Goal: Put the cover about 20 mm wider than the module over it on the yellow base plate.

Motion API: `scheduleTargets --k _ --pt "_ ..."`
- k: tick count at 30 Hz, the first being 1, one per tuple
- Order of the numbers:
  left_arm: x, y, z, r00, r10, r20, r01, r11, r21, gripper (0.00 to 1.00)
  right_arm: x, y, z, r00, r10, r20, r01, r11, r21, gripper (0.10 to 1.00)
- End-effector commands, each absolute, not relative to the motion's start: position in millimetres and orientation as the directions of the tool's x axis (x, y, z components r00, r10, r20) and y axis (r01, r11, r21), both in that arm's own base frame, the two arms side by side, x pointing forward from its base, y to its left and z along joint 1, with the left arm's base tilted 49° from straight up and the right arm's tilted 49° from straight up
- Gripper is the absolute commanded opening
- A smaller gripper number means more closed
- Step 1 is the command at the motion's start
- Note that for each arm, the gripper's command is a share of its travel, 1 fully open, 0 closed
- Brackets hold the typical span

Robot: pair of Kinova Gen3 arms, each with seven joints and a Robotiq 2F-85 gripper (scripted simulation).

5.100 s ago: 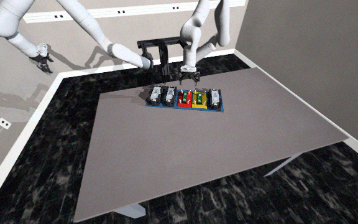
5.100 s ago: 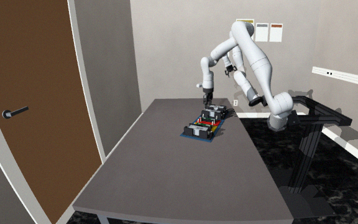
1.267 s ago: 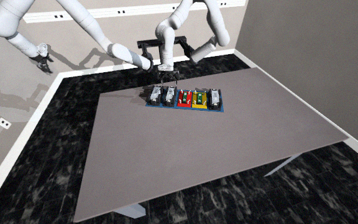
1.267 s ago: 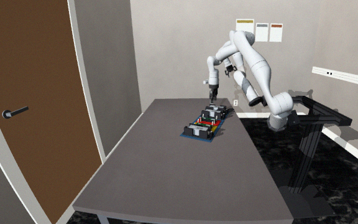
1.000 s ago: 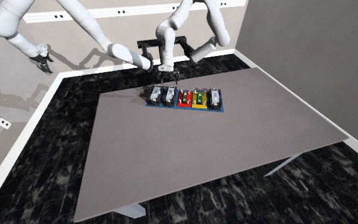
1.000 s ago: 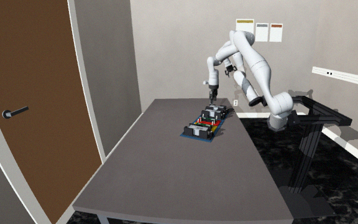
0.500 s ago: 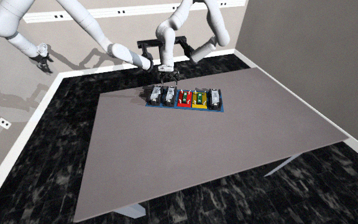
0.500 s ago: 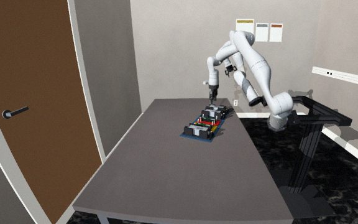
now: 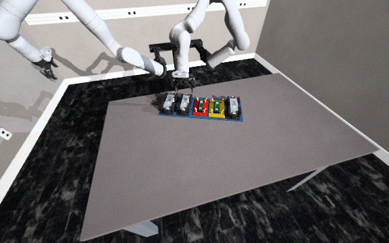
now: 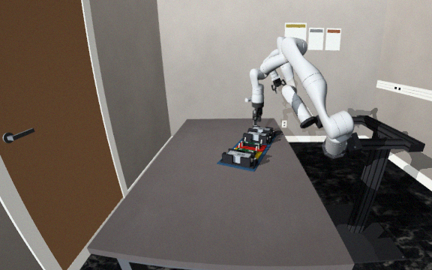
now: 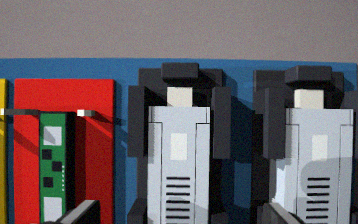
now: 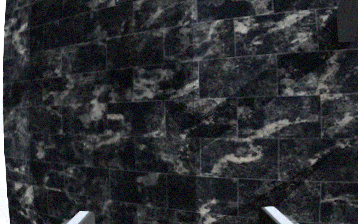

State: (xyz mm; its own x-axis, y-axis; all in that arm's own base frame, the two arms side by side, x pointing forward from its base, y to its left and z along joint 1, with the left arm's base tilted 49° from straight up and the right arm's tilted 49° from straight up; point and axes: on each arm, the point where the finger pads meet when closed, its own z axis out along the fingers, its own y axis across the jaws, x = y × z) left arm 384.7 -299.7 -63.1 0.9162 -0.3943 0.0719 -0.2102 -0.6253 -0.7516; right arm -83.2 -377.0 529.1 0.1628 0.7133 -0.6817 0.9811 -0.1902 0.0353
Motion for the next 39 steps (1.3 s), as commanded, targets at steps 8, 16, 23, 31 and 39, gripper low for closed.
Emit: scheduleTargets --k 8,16,23,31,39 --pt "388.5 -295.6 -60.7 0.914 -0.4 0.07 -0.213 -0.62 -0.755 0.999 -83.5 -376.8 529.6 0.164 0.712 -0.682 0.981 -0.191 0.036 0.999" --pt "390.9 -289.2 -70.9 0.914 -0.398 0.07 -0.213 -0.622 -0.754 0.999 -83.5 -376.8 529.6 0.164 0.712 -0.682 0.981 -0.191 0.036 0.999" --pt "393.1 -285.3 -74.5 0.914 -0.4 0.07 -0.213 -0.62 -0.755 0.999 -83.5 -376.8 529.6 0.164 0.712 -0.682 0.981 -0.191 0.036 0.999" --pt "393.1 -287.0 -73.6 0.914 -0.399 0.073 -0.212 -0.622 -0.754 0.999 -83.5 -376.8 529.6 0.164 0.712 -0.682 0.981 -0.191 0.036 0.999" --pt "393.1 -285.3 -74.5 0.914 -0.4 0.07 -0.213 -0.62 -0.755 0.999 -83.5 -376.8 529.6 0.164 0.712 -0.682 0.981 -0.191 0.036 0.999"
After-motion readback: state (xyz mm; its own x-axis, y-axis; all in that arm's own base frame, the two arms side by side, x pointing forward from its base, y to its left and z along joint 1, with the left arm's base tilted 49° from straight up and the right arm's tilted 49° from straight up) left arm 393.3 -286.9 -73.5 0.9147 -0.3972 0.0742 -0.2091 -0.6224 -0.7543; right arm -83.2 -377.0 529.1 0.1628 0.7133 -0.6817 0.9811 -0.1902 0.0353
